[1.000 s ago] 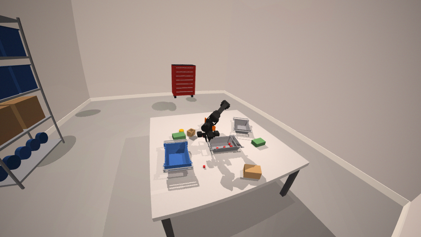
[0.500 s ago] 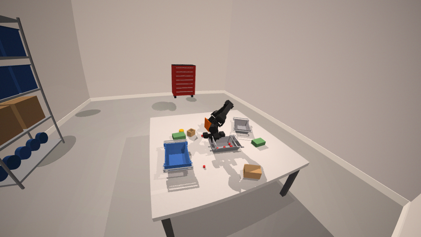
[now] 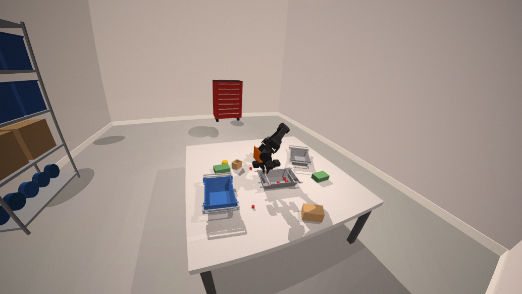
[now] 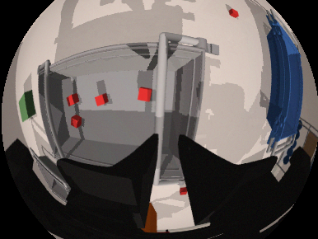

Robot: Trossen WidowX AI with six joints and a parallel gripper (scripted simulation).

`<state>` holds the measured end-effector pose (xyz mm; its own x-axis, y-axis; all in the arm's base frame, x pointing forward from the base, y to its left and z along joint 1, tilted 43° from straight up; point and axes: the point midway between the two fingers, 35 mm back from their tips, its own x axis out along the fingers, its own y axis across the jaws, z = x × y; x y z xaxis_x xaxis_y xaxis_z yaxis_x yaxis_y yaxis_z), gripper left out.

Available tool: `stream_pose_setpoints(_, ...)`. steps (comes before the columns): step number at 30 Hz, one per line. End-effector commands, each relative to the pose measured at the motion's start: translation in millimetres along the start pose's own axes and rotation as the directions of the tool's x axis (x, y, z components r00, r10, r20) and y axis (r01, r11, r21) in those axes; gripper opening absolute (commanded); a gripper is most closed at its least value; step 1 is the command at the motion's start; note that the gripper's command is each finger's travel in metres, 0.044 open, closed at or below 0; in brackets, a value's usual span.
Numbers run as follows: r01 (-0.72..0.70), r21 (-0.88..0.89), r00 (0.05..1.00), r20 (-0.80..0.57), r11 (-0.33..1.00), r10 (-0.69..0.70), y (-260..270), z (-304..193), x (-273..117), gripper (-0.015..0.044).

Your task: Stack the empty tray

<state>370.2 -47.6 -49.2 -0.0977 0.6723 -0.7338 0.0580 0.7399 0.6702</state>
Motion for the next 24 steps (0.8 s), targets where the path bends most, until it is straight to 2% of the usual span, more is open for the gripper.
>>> stream_pose_setpoints(1,0.000,0.000,1.000,0.000,1.000,0.000,0.0,0.0,0.0,0.0088)
stream_pose_setpoints(21,0.000,0.000,1.000,0.000,1.000,0.000,0.0,0.0,0.0,0.0088)
stream_pose_setpoints(24,0.000,0.000,1.000,0.000,1.000,0.000,0.0,0.0,0.0,0.0009)
